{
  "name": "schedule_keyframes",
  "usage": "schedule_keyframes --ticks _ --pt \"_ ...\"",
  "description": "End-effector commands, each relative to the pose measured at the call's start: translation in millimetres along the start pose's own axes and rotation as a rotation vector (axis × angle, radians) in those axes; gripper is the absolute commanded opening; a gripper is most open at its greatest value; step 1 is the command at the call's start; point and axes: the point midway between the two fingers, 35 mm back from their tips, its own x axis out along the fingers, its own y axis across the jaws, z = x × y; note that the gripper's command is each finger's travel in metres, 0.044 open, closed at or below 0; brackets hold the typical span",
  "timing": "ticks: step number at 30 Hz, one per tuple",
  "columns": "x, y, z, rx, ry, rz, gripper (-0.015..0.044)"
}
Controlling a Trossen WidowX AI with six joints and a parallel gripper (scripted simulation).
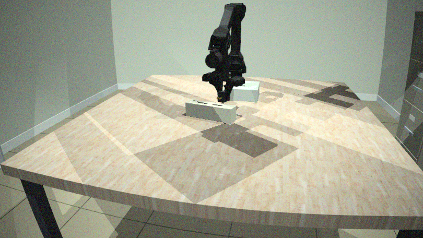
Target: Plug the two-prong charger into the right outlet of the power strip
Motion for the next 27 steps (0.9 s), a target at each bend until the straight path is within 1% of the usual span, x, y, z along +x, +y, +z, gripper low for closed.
schedule_keyframes --ticks 1,10,27 --pt "5.5 -6.3 1.8 -0.039 0.001 -0.01 0.0" --pt "15.7 -18.4 4.7 -0.119 0.001 -0.018 0.0" --pt "16.7 -17.8 22.1 -0.147 0.0 -0.02 0.0"
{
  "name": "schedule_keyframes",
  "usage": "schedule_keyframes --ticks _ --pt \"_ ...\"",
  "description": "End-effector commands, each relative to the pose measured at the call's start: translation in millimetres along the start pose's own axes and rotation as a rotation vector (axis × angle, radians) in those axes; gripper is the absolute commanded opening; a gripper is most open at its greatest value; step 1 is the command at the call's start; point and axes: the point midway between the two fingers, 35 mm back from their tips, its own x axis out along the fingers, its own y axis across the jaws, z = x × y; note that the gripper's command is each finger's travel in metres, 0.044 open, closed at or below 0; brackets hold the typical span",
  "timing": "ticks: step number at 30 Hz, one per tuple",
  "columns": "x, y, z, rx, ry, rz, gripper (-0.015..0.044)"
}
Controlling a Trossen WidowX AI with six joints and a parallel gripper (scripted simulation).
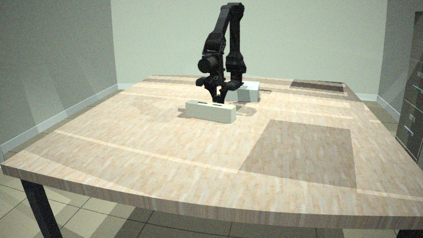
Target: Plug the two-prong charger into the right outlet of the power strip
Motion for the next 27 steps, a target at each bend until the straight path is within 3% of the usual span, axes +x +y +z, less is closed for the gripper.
schedule_keyframes --ticks 1,27 --pt "0.4 -1.5 6.3 -0.014 -0.003 -0.007 0.0" --pt "5.4 -8.3 37.5 -0.065 -0.005 -0.012 0.0"
